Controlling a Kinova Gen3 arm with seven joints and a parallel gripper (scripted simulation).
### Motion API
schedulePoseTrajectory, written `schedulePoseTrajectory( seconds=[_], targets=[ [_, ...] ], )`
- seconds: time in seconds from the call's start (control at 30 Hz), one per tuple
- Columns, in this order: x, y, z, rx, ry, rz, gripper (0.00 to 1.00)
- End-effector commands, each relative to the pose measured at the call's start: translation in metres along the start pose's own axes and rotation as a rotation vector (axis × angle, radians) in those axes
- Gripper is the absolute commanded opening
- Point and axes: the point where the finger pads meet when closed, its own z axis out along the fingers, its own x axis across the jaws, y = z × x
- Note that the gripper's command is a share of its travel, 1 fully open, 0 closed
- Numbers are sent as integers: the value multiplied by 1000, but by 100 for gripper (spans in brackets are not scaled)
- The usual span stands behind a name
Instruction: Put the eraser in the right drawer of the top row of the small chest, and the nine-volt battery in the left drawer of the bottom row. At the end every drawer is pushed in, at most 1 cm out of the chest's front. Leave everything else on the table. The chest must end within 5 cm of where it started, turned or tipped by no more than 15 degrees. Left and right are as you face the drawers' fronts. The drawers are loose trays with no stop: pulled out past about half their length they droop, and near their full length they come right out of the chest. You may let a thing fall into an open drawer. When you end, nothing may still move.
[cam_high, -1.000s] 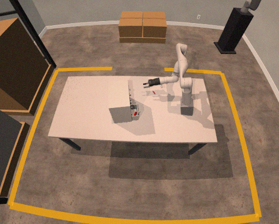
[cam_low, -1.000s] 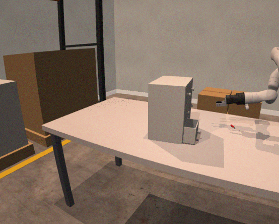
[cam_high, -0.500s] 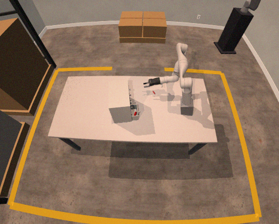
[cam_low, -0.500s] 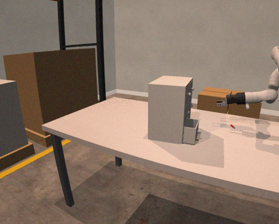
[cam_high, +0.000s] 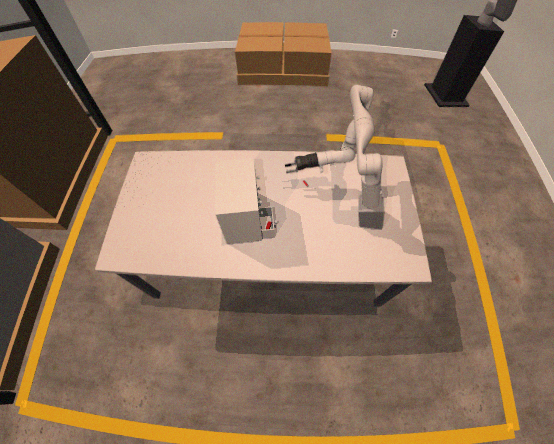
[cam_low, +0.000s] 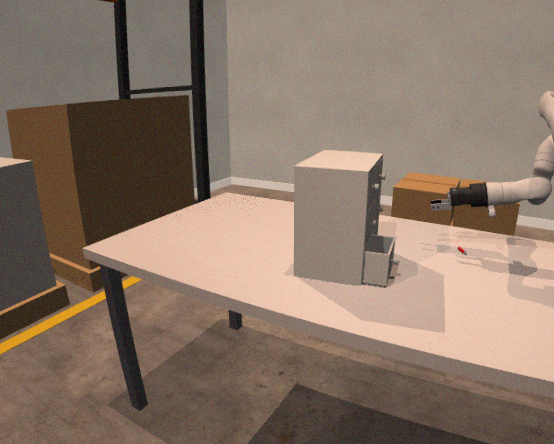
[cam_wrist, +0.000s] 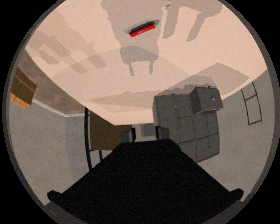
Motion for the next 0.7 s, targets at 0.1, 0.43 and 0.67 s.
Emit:
schedulePoseTrajectory(
  seconds=[0.1, 0.43, 0.67],
  targets=[
    [-1, -1, -2, 3, 2, -4, 81],
    [-1, -1, -2, 3, 2, -4, 100],
    [-1, -1, -2, 3, 2, -4, 100]
  ],
)
